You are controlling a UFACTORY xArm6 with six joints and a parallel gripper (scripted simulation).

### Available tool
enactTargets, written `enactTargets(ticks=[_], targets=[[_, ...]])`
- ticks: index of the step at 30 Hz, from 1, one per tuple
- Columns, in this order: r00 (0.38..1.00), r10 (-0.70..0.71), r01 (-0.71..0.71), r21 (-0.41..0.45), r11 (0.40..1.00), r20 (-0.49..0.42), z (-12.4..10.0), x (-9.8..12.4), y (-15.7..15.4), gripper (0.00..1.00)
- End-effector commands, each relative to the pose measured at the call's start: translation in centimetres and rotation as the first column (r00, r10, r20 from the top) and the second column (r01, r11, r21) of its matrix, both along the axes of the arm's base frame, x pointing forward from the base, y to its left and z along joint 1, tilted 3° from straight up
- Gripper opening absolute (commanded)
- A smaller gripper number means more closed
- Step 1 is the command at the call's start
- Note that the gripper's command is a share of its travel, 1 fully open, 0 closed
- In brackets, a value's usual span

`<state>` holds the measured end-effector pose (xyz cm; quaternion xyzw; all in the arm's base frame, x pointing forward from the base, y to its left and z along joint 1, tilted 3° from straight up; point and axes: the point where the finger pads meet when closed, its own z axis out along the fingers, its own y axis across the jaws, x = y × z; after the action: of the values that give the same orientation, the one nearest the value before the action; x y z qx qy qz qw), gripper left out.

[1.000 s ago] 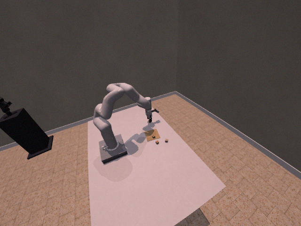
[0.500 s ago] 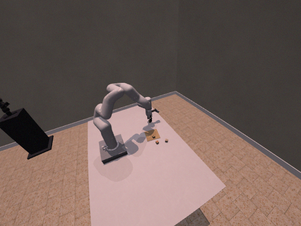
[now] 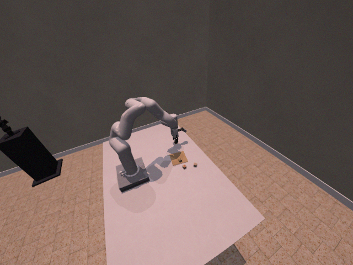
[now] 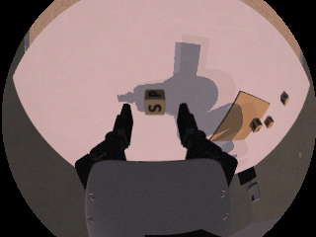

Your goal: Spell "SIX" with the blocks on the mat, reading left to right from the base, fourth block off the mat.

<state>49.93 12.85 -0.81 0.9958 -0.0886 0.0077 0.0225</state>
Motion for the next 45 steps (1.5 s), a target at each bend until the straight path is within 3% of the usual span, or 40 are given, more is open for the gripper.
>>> enactTargets(ticks=[1,27,45], targets=[[1.0,0.0,0.0,0.001,1.0,0.004,0.2,0.2,0.1,0.63],[1.0,0.0,0.0,0.001,1.0,0.004,0.0,0.2,0.0,0.63],[1.0,0.0,0.0,0.001,1.0,0.004,-2.4,0.2,-0.1,0.63]])
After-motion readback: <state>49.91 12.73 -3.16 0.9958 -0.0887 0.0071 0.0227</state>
